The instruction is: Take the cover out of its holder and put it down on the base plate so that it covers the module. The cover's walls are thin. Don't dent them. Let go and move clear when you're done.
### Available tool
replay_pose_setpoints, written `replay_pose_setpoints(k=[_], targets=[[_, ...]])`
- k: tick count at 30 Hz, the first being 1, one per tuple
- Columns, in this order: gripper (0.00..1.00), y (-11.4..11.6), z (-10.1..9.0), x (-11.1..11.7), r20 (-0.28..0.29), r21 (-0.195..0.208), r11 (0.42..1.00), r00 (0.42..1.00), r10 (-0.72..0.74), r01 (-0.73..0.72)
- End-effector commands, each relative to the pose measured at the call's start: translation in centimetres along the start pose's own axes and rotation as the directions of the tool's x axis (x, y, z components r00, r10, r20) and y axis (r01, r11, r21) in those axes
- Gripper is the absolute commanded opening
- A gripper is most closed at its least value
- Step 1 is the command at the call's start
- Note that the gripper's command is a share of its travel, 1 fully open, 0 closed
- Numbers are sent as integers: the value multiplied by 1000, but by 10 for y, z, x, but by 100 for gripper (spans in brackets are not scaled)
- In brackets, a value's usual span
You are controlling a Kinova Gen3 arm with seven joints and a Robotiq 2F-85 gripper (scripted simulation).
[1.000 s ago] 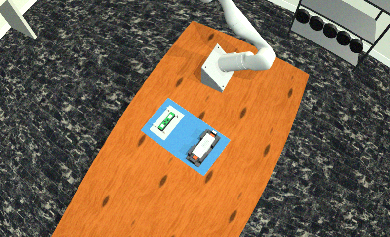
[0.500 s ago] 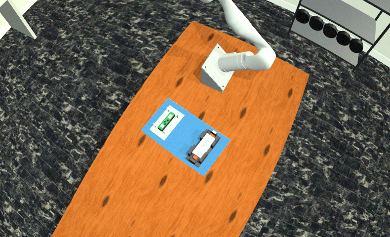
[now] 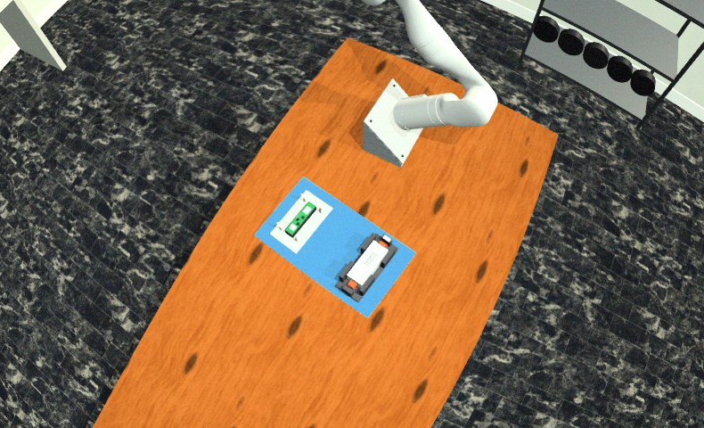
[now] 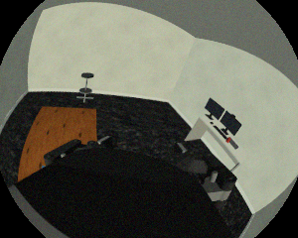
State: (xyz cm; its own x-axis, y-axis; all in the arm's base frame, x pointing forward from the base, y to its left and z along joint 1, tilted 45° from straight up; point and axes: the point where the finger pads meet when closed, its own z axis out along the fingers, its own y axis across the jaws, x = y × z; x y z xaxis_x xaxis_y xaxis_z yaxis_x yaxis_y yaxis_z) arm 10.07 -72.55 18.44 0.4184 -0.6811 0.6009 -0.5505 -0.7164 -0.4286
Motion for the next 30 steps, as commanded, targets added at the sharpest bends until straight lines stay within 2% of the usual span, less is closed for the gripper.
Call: replay_pose_setpoints(k=[1,8,15,25,30], targets=[[100,-12,3,-3,39,15,1000,999,-11,10],[100,-48,11,-23,172,70,997,984,-35,24],[100,-48,11,-23,172,70,997,984,-35,24],[100,-99,24,-52,353,151,988,932,-81,28],[100,-99,24,-52,353,151,988,932,-81,28]])
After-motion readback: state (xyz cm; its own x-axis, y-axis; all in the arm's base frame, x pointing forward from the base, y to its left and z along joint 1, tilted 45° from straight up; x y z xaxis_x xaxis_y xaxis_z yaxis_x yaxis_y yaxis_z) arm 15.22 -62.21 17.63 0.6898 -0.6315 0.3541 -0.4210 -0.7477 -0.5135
